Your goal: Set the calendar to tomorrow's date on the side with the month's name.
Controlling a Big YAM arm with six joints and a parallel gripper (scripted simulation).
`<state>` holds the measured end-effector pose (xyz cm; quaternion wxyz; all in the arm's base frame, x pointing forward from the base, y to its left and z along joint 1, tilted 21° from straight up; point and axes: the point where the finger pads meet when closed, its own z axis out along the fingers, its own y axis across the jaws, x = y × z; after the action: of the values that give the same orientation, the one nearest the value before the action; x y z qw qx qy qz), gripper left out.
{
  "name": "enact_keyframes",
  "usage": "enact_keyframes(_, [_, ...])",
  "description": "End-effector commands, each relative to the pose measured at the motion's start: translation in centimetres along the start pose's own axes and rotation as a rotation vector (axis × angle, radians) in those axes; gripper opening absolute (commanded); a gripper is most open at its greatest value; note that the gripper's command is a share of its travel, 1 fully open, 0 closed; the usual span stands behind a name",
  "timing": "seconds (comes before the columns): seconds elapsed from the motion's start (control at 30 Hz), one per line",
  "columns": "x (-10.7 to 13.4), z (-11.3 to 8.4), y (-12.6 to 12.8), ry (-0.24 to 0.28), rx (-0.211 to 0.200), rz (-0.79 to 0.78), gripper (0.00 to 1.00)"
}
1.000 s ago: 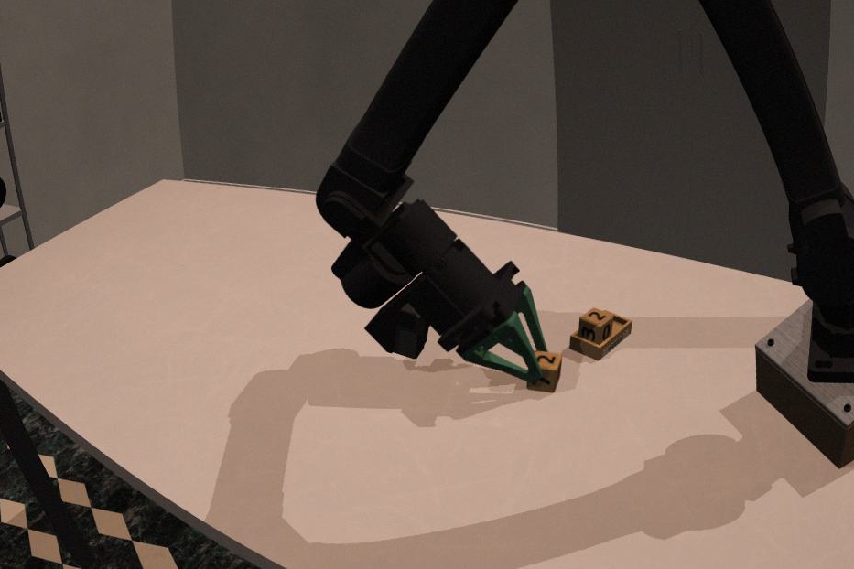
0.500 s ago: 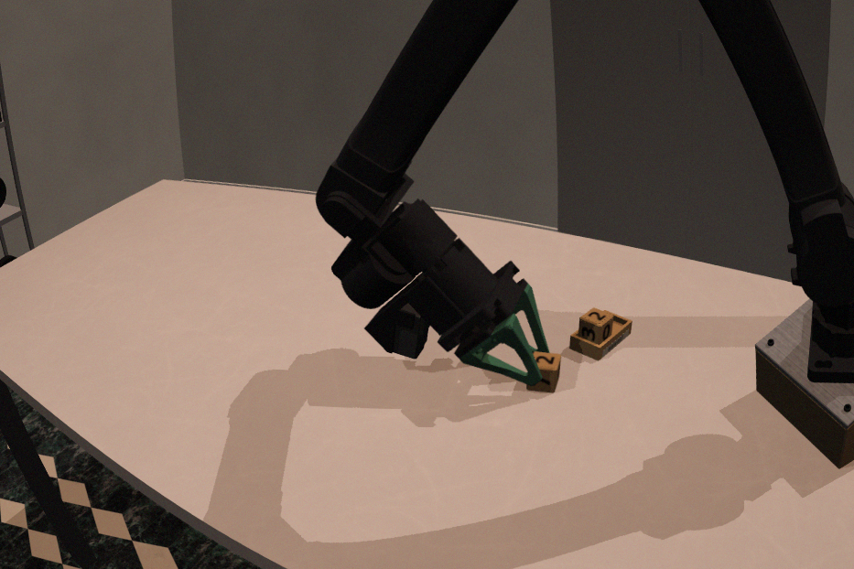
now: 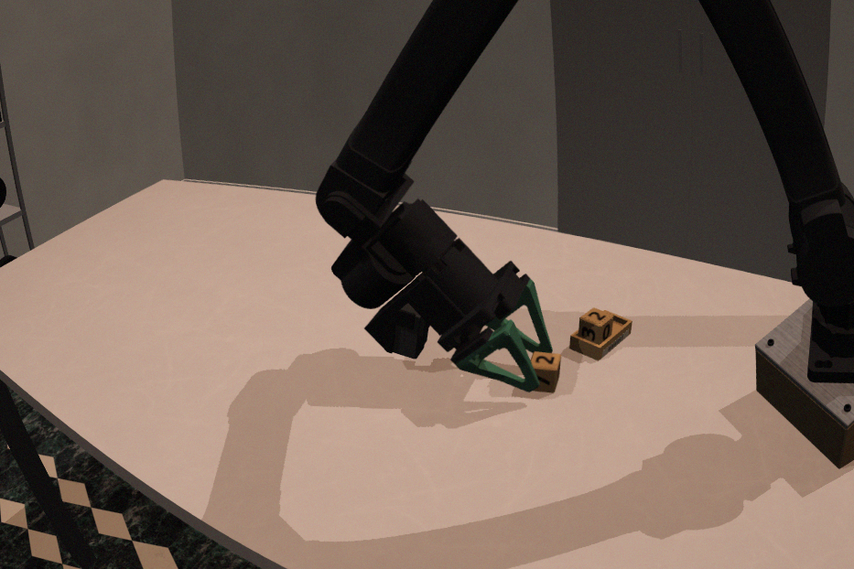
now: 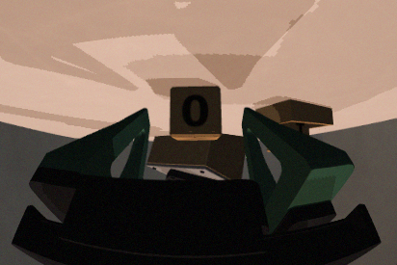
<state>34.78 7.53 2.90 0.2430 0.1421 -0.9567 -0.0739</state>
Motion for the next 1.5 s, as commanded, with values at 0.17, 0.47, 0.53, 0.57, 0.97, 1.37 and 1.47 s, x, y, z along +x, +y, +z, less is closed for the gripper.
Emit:
enact_keyframes(0.17, [-0.8, 0.5, 0.5, 0.013, 0.003, -0.003, 0.64])
enact_keyframes(0.47, [0.1, 0.3, 0.6, 0.036, 0.0, -0.006, 0.64])
enact_keyframes(0.53, [0.4, 0.2, 0.6, 0.039, 0.0, -0.012, 0.64])
enact_keyframes(0.57, [0.8, -0.9, 0.6, 0.011, 0.004, -0.017, 0.64])
enact_keyframes(0.97, [3.3, -4.2, -0.2, -0.013, 0.0, -0.002, 0.64])
enact_keyframes(1.37, [5.1, -6.3, -0.2, -0.015, 0.0, -0.002, 0.64])
enact_keyframes(1.47, [5.1, -6.8, -0.2, -0.028, 0.003, -0.004, 0.64])
